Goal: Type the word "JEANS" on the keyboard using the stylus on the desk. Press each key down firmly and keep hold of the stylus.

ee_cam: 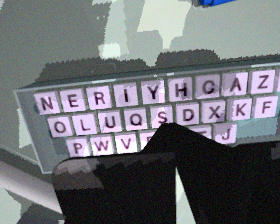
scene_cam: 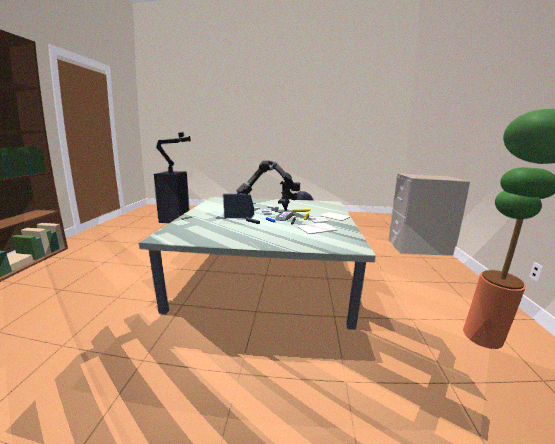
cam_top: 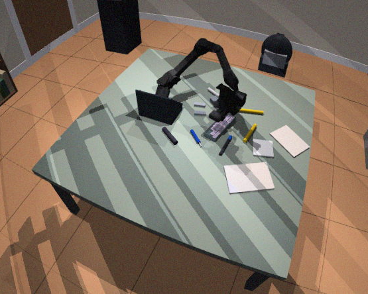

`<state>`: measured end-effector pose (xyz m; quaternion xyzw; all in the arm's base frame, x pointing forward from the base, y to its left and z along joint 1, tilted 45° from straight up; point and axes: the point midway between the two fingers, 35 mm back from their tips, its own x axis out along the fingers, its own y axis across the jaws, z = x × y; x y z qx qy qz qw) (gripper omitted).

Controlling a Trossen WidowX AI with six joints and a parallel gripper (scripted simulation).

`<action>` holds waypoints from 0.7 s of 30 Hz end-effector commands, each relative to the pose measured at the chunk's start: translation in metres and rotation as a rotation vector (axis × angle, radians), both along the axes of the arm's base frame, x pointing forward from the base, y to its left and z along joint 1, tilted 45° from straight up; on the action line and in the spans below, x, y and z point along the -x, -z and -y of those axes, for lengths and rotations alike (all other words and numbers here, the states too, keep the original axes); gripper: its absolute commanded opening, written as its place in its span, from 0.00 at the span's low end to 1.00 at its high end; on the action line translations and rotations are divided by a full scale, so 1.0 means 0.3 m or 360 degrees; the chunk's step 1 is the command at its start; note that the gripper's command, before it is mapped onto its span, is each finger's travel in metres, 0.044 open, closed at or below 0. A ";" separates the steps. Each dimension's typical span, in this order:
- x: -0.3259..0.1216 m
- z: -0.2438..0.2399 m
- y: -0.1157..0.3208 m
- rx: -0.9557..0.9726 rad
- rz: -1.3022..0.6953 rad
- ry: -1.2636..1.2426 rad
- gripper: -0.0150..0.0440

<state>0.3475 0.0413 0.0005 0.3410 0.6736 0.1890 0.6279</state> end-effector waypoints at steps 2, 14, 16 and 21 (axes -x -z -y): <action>0.015 -0.002 0.023 -0.0004 -0.0001 -0.0032 0.25; 0.053 0.138 0.158 0.0002 -0.0001 -0.0031 0.25; 0.064 0.164 0.184 0.0001 -0.0001 -0.0032 0.25; 0.064 0.164 0.184 0.0001 -0.0001 -0.0032 0.25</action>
